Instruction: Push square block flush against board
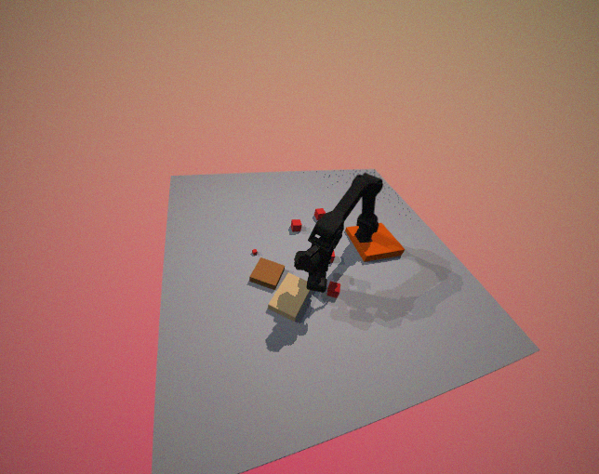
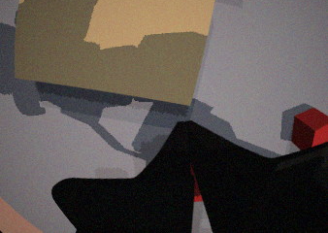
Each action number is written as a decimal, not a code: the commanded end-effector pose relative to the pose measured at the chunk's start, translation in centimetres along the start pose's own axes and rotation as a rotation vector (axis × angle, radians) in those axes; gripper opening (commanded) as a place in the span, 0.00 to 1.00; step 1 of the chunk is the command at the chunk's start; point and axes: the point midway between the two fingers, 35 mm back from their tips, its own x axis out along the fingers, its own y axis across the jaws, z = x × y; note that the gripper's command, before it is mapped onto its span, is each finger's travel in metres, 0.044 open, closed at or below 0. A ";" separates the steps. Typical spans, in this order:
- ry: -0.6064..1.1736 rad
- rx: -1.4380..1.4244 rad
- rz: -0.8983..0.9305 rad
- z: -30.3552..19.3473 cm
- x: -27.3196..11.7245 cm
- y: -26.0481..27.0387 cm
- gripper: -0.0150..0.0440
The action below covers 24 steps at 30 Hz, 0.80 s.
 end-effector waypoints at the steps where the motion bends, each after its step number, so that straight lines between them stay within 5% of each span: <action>1: 0.002 0.126 0.006 -0.9 -0.2 1.0 0.25; 11: 0.004 0.279 0.006 -2.0 -0.2 1.9 0.25; 16: 0.003 0.279 0.006 -2.0 5.1 2.0 0.25; 24: 0.003 0.279 0.006 -1.9 5.4 1.9 0.25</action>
